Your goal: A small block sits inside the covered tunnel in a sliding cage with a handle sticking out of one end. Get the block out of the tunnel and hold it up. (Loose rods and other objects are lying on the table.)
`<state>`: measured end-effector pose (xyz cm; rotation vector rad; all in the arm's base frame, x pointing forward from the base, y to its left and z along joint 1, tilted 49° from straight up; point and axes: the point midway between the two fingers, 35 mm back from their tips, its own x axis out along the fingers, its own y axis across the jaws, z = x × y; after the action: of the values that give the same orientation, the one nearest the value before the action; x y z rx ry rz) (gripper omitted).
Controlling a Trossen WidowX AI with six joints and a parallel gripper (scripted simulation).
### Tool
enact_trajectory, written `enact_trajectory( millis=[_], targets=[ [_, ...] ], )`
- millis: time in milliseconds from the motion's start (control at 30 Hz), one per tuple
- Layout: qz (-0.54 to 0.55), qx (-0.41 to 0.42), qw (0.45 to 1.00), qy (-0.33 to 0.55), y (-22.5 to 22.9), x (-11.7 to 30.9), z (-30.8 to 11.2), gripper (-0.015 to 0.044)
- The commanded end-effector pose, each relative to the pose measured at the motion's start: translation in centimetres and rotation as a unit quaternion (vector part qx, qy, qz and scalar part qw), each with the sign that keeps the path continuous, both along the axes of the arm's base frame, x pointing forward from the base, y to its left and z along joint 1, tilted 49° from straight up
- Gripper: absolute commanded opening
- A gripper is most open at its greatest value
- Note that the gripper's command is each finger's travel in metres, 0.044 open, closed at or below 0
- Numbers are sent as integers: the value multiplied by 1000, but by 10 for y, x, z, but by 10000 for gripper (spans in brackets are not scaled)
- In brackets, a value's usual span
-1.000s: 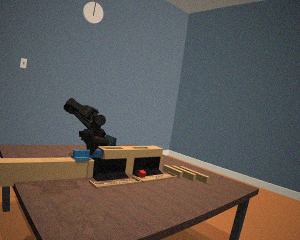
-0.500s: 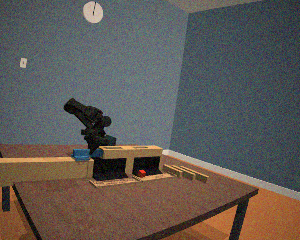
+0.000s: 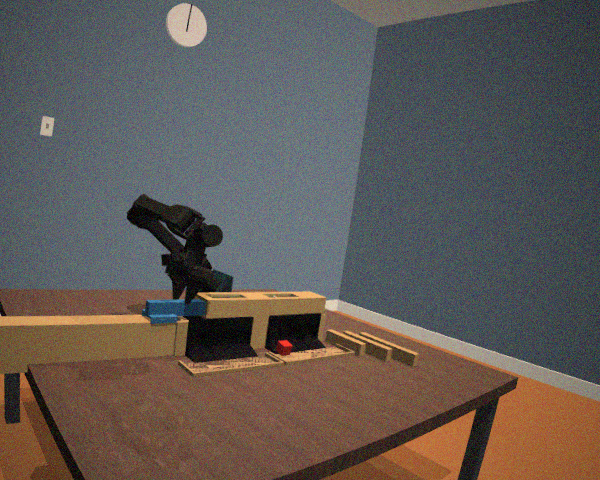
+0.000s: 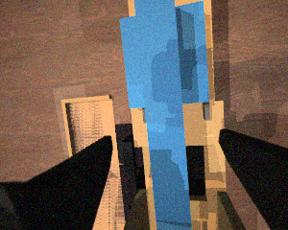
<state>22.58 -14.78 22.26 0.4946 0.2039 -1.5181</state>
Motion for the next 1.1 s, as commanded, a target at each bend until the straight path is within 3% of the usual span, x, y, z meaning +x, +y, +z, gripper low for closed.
enact_trajectory(
  millis=[0,1033,1067],
  targets=[
    [16,23,1000,8,10,1,11,440],
    [23,32,999,14,-23,-4,-12,440],
    [22,31,999,11,-20,-3,-8,414]
  ],
)
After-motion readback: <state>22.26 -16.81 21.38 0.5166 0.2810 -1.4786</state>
